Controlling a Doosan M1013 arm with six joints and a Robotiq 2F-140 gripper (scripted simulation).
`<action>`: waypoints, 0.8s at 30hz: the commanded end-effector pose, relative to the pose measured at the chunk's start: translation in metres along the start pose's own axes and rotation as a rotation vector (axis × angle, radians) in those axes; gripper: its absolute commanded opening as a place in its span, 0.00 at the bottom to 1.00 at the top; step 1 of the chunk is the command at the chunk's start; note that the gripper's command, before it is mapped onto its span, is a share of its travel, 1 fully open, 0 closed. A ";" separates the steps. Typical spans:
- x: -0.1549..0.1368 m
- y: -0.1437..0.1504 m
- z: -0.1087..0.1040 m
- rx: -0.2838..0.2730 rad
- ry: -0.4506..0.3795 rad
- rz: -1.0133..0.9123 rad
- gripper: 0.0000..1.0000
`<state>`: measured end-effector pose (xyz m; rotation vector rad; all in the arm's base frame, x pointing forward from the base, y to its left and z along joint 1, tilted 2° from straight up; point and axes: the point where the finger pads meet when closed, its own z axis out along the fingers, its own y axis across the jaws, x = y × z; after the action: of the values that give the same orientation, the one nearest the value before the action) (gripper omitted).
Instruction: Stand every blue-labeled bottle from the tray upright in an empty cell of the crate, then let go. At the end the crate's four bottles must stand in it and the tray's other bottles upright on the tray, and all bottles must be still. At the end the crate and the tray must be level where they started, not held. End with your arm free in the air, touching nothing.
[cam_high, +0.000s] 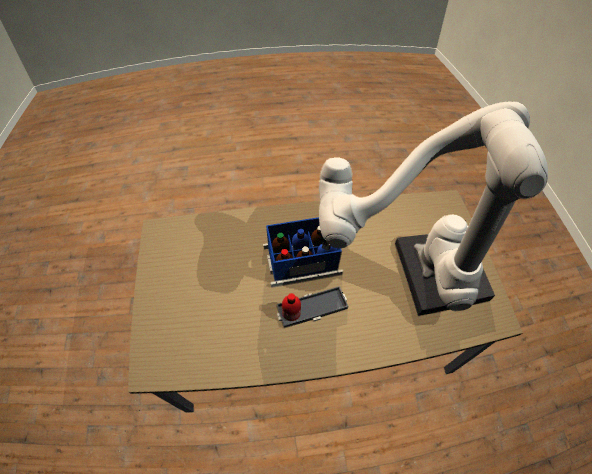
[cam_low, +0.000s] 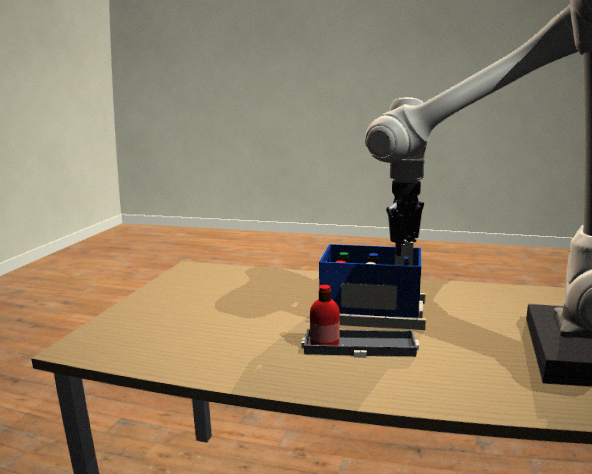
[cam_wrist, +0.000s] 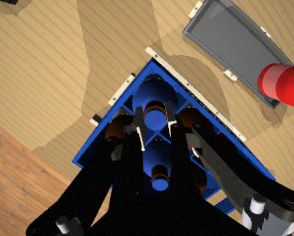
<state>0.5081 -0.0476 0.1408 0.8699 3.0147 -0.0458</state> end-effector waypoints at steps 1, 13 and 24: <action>0.000 0.000 0.000 0.000 0.000 0.000 0.00; 0.000 0.000 0.001 0.000 0.000 0.000 0.00; 0.000 0.000 0.004 0.000 0.000 0.000 0.00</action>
<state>0.5081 -0.0477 0.1369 0.8699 3.0147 -0.0458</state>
